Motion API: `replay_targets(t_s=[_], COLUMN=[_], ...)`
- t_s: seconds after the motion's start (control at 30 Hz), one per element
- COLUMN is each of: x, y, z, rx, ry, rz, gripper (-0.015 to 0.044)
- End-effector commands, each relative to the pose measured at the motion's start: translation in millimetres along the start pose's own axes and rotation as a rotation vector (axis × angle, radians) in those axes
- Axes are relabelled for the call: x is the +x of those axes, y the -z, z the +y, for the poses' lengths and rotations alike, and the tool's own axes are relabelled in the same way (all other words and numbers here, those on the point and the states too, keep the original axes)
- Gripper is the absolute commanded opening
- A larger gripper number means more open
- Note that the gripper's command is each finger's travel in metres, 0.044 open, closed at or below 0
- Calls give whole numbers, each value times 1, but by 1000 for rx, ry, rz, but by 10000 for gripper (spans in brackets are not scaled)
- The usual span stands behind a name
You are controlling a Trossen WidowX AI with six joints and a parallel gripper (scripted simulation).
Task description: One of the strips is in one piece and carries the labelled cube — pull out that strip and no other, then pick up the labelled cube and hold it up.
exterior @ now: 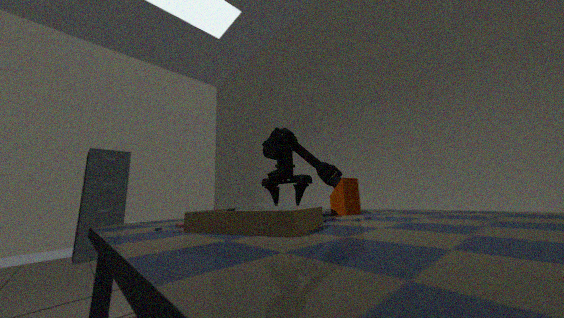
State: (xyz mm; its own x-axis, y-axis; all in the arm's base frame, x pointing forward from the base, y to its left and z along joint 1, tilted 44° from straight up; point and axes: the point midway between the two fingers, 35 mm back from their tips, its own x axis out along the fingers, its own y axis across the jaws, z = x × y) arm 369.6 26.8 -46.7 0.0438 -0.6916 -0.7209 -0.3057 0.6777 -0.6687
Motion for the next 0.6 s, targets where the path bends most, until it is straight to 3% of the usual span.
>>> replay_targets(t_s=[0.0, 0.43, 0.57], x=[-4, -12, -8], y=[-15, -45, -46], z=[3, 9, 9], rx=[10, 11, 11], ry=[-6, -6, -6], rz=[-7, -8, -8], gripper=[440, 440, 335])
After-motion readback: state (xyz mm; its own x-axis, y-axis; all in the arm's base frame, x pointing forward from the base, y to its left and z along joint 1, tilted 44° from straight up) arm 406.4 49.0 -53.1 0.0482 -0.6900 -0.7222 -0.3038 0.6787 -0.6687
